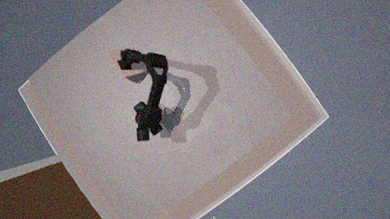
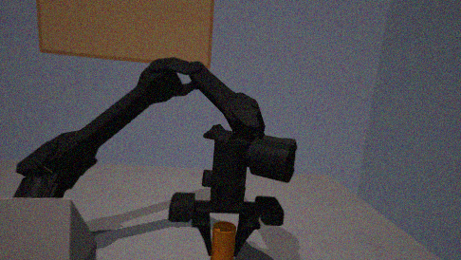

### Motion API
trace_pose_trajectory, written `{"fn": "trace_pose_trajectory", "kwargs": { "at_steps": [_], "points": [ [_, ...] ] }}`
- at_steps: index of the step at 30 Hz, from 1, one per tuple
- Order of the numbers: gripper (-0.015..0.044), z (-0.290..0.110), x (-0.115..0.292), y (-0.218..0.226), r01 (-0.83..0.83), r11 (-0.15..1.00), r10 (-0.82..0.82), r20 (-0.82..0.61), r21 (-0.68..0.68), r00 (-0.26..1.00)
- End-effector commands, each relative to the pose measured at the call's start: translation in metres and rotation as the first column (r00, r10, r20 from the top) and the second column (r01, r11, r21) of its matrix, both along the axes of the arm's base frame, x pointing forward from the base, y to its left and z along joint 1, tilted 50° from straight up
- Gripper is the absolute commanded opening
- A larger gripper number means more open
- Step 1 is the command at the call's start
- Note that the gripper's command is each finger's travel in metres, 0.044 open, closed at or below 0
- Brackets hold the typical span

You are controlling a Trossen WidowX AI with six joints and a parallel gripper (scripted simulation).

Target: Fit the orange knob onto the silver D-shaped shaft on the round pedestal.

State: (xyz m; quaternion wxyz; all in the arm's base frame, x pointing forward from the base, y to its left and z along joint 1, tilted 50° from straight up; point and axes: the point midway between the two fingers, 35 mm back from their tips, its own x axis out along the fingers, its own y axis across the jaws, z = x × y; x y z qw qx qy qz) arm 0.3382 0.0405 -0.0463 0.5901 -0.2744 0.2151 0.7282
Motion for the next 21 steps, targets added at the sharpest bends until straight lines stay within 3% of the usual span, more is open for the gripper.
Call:
{"fn": "trace_pose_trajectory", "kwargs": {
  "at_steps": [1,21],
  "points": [
    [0.0000,-0.0008,-0.0008,0.0007,-0.002,1.000,0.002,0.007,0.001,1.000],
    [0.0000,-0.0066,-0.0029,0.0094,-0.003,1.000,0.003,0.008,0.002,1.000]
  ]
}}
